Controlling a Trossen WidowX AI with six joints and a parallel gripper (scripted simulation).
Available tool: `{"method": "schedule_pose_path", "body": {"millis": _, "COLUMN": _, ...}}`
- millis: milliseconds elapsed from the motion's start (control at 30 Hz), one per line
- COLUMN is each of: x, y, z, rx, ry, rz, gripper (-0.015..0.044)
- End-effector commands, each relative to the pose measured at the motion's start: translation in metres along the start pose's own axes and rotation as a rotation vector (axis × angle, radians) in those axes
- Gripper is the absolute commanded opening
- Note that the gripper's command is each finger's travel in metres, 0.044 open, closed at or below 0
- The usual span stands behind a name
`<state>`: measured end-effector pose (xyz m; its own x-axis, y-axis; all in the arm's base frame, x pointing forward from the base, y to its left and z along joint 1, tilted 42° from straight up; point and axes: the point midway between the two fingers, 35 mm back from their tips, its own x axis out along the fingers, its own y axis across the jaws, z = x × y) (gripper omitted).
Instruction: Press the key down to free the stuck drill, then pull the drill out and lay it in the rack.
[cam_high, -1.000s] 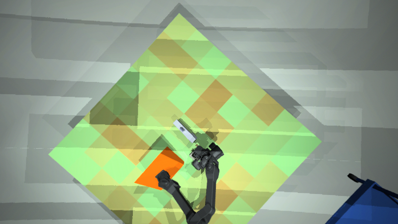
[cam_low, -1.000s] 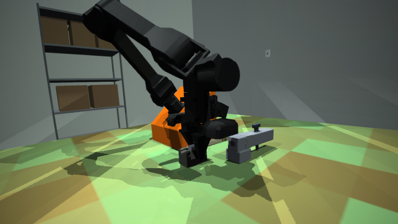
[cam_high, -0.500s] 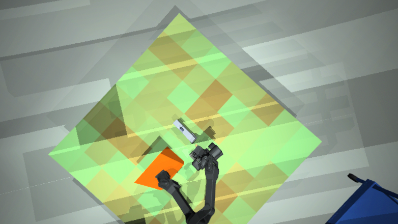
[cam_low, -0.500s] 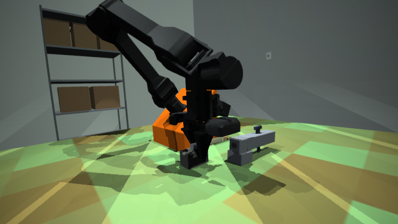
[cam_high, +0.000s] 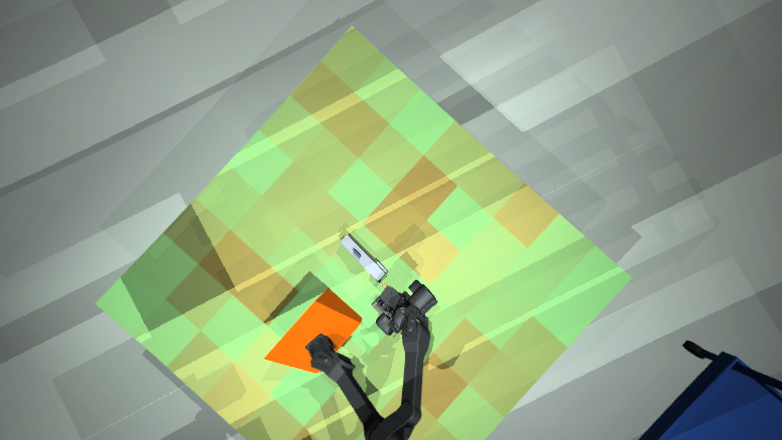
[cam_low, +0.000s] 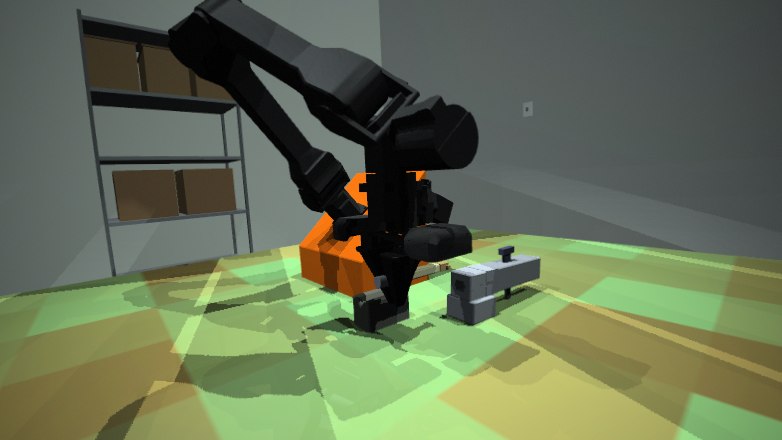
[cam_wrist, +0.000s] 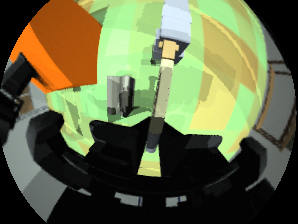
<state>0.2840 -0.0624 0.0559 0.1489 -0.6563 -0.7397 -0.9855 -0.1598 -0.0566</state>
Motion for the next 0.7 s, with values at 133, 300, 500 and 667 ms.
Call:
{"method": "schedule_pose_path", "body": {"millis": 133, "x": -0.0042, "y": -0.0008, "z": -0.0008, "rx": 0.01, "ry": 0.004, "rz": -0.005, "gripper": 0.0}}
{"method": "schedule_pose_path", "body": {"millis": 300, "x": -0.0058, "y": -0.0006, "z": -0.0005, "rx": 0.01, "ry": 0.004, "rz": -0.005, "gripper": 0.0}}
{"method": "schedule_pose_path", "body": {"millis": 500, "x": -0.0075, "y": -0.0004, "z": -0.0002, "rx": 0.01, "ry": 0.004, "rz": -0.005, "gripper": 0.0}}
{"method": "schedule_pose_path", "body": {"millis": 667, "x": -0.0087, "y": -0.0003, "z": -0.0001, "rx": 0.01, "ry": 0.004, "rz": -0.005, "gripper": 0.0}}
